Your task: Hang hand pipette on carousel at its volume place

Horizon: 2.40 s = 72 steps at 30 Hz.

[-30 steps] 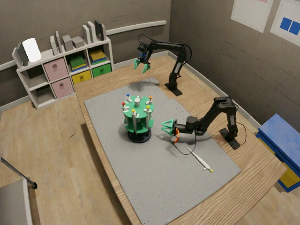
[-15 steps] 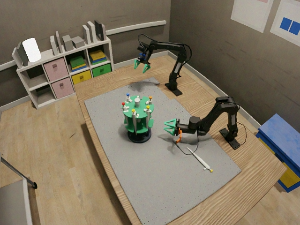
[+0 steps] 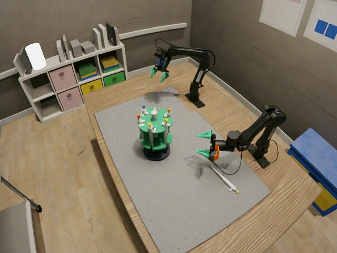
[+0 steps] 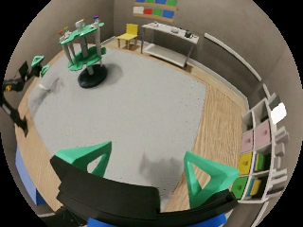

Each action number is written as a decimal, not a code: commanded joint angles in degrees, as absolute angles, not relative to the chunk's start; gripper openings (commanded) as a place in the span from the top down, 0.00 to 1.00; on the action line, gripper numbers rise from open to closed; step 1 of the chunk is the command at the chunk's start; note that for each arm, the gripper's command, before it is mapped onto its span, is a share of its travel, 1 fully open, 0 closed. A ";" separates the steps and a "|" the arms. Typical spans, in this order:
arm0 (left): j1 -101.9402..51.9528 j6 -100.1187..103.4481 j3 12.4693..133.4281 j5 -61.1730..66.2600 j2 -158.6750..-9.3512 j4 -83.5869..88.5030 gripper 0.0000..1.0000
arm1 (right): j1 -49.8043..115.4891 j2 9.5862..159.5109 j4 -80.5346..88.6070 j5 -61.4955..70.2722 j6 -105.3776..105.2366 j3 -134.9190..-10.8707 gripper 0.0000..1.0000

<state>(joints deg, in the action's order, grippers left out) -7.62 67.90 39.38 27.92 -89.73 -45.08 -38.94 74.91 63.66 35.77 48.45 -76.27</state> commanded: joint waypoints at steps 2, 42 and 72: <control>-3.63 54.53 39.52 33.72 -83.17 -29.81 0.00 | -39.58 75.47 63.14 37.11 49.05 -76.85 0.00; 37.73 -40.51 72.19 34.23 -71.97 55.95 0.00 | -39.58 75.47 63.14 37.11 49.05 -76.85 0.00; 26.58 -10.01 55.63 38.09 -64.92 35.96 0.51 | -39.58 75.47 63.14 37.11 49.05 -76.85 0.00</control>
